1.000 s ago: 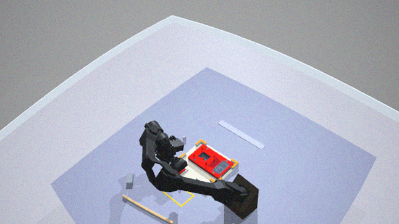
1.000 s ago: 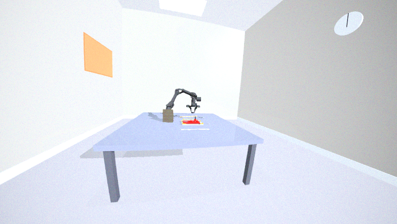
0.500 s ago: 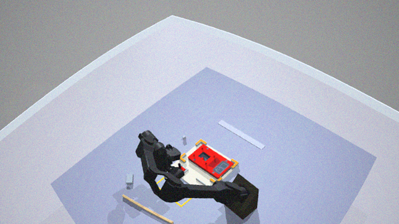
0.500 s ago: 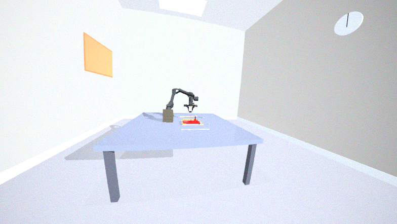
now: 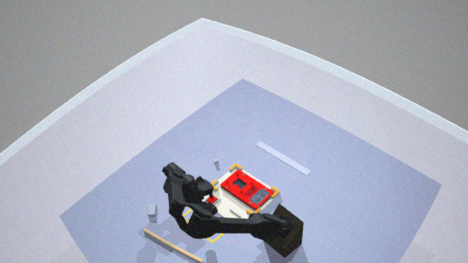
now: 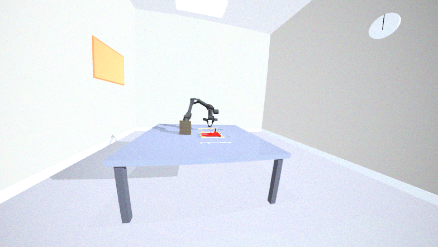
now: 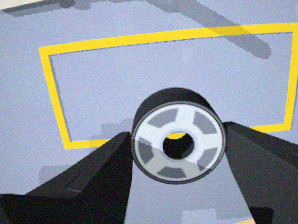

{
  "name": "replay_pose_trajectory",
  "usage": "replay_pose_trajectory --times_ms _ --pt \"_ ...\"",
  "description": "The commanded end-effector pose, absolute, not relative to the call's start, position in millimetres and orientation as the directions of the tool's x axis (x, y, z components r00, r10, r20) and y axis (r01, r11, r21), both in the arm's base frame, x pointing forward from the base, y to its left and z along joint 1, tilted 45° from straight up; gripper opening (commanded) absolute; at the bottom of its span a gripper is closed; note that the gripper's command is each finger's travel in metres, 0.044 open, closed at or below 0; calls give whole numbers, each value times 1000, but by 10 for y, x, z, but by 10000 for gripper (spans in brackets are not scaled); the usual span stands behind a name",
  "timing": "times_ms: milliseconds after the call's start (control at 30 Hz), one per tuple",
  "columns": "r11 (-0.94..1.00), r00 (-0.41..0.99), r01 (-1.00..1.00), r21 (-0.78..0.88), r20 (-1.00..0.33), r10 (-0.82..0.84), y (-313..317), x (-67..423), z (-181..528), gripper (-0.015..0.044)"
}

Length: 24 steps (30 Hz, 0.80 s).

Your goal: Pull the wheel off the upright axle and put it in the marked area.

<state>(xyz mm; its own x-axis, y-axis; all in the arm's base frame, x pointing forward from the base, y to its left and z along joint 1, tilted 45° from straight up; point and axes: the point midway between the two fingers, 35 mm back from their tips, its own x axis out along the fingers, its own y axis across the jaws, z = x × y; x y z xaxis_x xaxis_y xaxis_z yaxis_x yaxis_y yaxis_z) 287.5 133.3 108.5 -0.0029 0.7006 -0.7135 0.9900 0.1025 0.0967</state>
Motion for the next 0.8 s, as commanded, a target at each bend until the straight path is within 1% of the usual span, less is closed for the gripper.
replay_pose_trajectory --times_ms 0,267,400,767 --pt "100 -8 991 86 -715 699 1467 2870 925 0" --pt "99 -8 991 86 -711 704 1775 2834 634 0" --pt "99 -9 991 86 -710 704 1801 2828 611 0" --pt "109 -17 990 86 -708 706 1766 2823 662 289"
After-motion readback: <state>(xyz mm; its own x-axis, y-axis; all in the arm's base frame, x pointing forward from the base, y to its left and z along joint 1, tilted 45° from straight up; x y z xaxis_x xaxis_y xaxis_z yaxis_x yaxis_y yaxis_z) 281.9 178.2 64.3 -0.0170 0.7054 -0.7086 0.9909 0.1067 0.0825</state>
